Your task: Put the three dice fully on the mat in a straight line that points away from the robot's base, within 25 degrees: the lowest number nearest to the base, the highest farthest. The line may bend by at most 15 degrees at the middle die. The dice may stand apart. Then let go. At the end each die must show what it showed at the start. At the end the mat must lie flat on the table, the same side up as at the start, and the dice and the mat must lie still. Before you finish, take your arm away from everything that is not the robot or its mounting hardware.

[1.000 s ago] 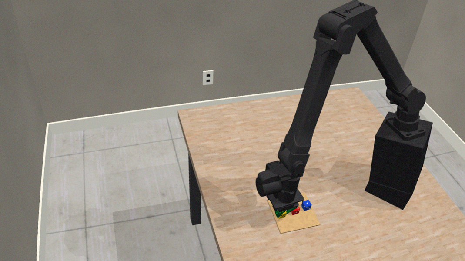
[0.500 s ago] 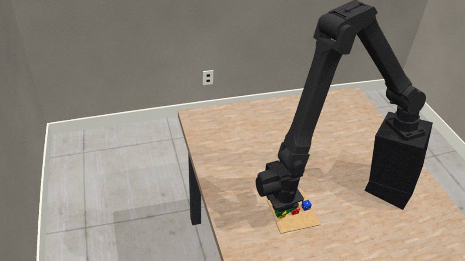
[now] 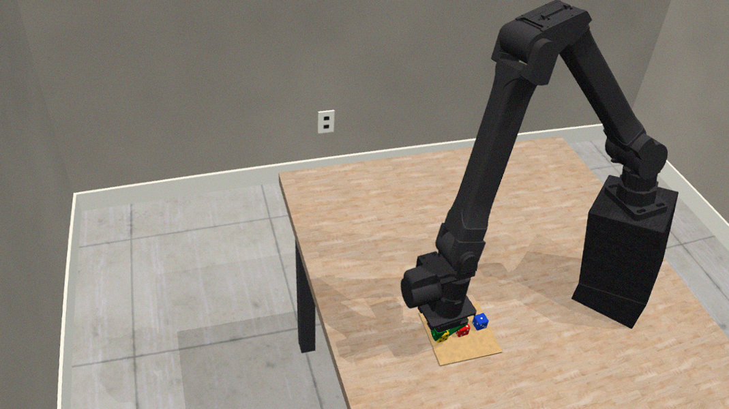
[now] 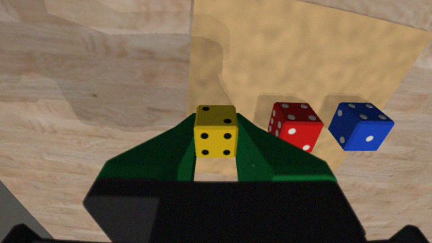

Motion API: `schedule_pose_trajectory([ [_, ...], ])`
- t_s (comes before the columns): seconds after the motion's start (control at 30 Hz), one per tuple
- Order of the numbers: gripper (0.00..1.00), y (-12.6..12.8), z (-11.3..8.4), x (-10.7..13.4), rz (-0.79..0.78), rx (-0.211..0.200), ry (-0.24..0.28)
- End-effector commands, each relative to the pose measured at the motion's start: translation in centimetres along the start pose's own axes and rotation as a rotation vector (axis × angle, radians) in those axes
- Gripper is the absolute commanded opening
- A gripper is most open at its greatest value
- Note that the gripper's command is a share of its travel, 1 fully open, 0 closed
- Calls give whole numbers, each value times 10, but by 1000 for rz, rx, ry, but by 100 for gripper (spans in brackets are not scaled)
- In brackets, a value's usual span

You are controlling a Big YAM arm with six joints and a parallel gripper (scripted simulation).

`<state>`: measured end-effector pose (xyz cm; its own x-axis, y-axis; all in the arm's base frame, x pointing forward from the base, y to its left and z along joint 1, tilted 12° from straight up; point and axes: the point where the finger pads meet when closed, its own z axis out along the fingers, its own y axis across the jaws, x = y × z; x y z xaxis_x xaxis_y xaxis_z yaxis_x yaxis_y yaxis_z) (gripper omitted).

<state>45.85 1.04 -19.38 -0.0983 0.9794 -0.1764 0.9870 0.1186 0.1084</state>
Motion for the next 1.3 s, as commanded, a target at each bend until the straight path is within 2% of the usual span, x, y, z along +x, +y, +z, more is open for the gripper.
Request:
schedule_pose_trajectory([
  [0.0,20,12,-8,-1,-8,-38,-2],
  [1.27,20,13,-10,0,-8,-44,-2],
])
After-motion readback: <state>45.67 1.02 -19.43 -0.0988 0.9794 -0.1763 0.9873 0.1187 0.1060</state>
